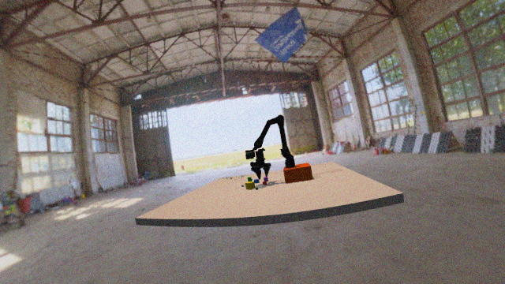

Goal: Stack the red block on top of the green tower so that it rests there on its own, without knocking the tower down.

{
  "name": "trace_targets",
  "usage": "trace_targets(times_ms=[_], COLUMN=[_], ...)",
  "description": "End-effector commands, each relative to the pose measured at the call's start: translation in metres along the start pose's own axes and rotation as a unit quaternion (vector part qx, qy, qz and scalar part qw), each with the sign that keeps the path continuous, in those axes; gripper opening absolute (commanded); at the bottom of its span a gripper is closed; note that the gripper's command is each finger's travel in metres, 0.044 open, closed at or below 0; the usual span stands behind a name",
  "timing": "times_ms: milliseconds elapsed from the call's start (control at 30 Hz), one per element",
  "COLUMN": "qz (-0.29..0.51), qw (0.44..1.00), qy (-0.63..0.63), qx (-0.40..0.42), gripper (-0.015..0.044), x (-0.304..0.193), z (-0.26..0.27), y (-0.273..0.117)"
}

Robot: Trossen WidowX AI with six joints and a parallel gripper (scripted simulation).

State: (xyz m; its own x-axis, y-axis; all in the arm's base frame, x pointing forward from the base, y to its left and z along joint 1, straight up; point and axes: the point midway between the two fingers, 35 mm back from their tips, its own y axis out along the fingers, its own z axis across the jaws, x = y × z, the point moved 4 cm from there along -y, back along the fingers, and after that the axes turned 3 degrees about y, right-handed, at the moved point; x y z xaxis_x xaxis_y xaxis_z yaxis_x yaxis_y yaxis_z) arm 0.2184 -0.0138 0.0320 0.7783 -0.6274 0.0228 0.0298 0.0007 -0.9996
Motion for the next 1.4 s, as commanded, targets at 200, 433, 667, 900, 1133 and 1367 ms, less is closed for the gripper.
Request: trace_targets(times_ms=[200, 433, 667, 900, 1133, 1367], qz=[0.003, 0.003, 0.003, 0.003, 0.003, 0.003], qw=[1.0, 1.0, 1.0, 1.0, 1.0, 1.0], qy=[0.002, 0.002, 0.002, 0.002, 0.002, 0.002], qx=[-0.005, -0.005, -0.005, -0.005, -0.005, -0.005], gripper=[0.044, 0.044, 0.044, 0.044, 0.044, 0.0335], x=[-0.004, -0.004, -0.004, -0.005, -0.005, -0.005], z=[-0.003, -0.003, -0.003, -0.003, -0.003, -0.003], y=[0.017, 0.028, 0.039, 0.045, 0.045, 0.044])
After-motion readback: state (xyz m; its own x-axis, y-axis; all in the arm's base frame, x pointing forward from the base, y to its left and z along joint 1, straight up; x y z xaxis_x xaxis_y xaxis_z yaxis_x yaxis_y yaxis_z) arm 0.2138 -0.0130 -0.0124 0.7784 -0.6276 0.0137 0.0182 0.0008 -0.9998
